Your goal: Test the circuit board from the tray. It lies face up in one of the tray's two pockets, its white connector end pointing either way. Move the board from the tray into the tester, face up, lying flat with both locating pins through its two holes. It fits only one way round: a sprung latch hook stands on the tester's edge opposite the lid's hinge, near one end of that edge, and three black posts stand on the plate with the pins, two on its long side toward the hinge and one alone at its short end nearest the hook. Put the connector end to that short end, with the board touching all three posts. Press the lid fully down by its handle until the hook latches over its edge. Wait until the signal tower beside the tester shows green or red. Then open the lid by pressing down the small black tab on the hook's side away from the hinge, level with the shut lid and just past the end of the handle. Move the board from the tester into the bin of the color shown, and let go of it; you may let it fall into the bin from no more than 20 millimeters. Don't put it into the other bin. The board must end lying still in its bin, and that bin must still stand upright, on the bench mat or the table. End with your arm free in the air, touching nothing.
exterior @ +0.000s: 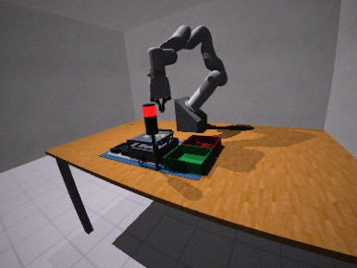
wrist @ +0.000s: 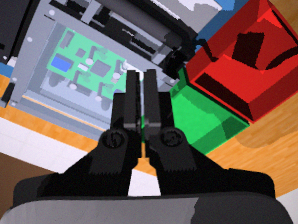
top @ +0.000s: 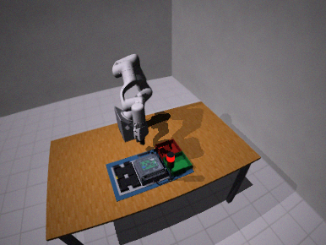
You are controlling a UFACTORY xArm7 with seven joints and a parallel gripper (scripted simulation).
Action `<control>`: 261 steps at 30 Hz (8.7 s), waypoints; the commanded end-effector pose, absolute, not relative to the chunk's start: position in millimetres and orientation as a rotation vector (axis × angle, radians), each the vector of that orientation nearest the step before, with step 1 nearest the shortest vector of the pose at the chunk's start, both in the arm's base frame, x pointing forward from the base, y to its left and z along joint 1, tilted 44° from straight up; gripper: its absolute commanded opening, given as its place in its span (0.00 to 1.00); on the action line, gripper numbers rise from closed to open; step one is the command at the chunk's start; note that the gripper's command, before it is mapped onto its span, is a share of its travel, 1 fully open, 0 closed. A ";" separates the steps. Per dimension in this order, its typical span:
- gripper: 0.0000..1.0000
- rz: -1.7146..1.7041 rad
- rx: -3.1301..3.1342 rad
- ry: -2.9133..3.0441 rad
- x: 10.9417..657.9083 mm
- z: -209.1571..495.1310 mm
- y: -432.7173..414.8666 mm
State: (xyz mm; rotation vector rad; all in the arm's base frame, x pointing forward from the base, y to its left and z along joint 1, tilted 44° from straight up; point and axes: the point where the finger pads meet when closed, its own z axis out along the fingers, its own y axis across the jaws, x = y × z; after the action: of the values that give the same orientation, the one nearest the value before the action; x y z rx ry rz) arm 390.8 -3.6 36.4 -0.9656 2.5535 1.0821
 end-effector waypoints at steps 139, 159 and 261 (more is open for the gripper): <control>0.00 1.199 -0.107 2.942 386.2 48.5 73.7; 0.00 1.199 -0.107 2.942 384.8 31.7 90.0; 0.00 1.199 -0.107 2.942 387.9 52.9 68.7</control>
State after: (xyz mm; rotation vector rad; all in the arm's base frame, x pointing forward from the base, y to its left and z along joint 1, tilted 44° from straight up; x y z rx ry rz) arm 387.0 71.3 50.3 -0.1095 2.9439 1.2007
